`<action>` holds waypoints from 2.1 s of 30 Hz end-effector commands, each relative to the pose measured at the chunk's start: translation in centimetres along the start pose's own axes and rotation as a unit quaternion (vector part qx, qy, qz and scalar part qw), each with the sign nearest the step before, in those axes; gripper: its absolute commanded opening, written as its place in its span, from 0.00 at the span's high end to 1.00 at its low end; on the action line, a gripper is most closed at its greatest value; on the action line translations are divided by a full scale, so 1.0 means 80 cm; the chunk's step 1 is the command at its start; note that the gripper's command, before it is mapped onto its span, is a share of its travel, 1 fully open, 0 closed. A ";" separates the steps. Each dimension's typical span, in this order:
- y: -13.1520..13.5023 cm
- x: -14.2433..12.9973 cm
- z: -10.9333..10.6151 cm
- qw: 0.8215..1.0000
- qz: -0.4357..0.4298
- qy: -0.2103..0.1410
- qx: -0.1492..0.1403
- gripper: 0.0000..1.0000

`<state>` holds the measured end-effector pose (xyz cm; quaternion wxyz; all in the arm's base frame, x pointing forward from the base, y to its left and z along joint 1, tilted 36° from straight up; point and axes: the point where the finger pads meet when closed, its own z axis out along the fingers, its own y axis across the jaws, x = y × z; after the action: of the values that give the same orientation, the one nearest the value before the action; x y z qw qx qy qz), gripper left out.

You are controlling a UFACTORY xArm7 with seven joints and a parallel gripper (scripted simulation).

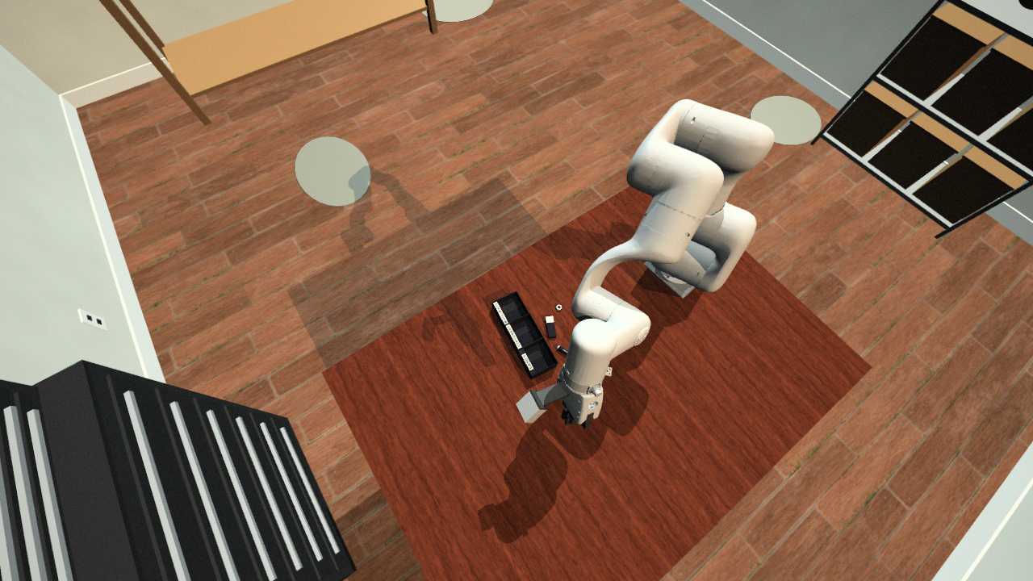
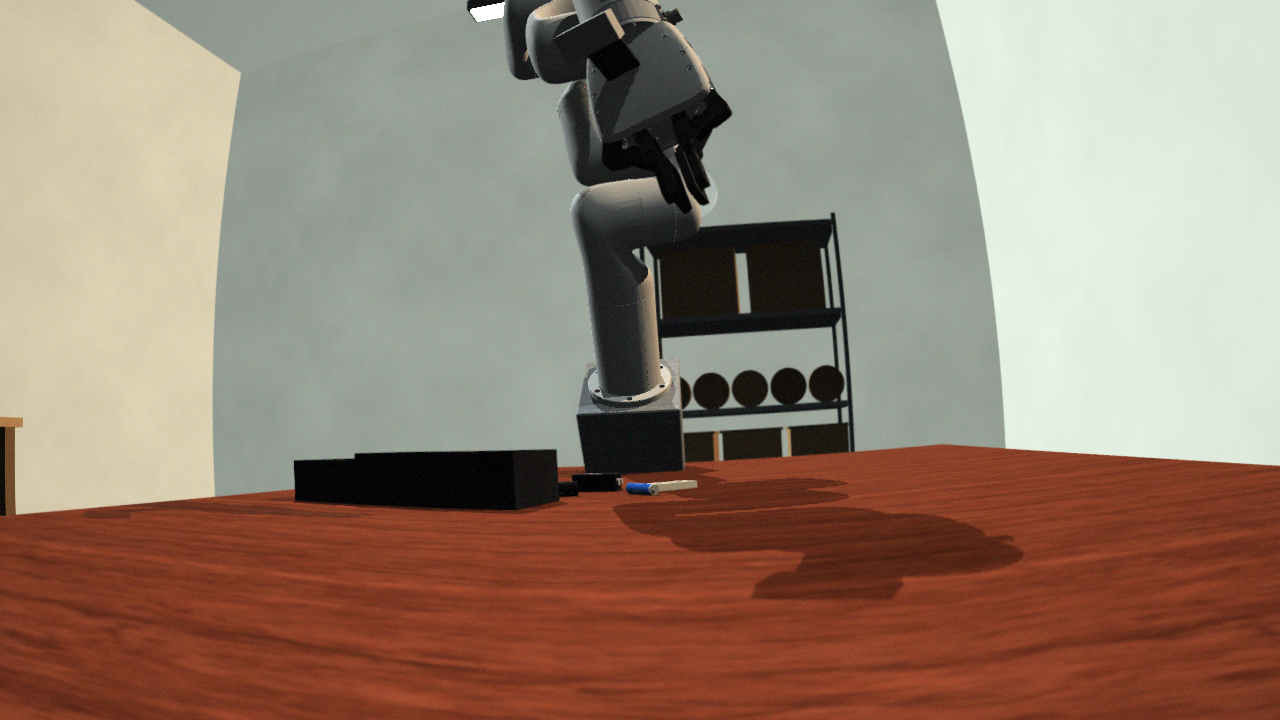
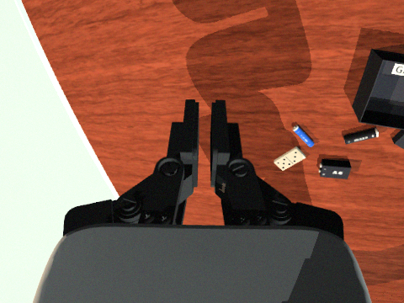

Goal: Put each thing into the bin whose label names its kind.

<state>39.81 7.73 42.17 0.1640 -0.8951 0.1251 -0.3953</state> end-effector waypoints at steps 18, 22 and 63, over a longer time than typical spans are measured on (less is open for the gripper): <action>0.114 -0.064 -0.041 0.996 -0.051 -0.028 -0.068 0.93; 0.130 -0.077 -0.045 0.993 -0.066 -0.041 -0.087 0.93; 0.276 -0.143 -0.041 0.986 -0.024 -0.076 -0.143 0.93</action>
<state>26.18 -6.64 28.58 0.0250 -0.9432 0.1217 -0.3081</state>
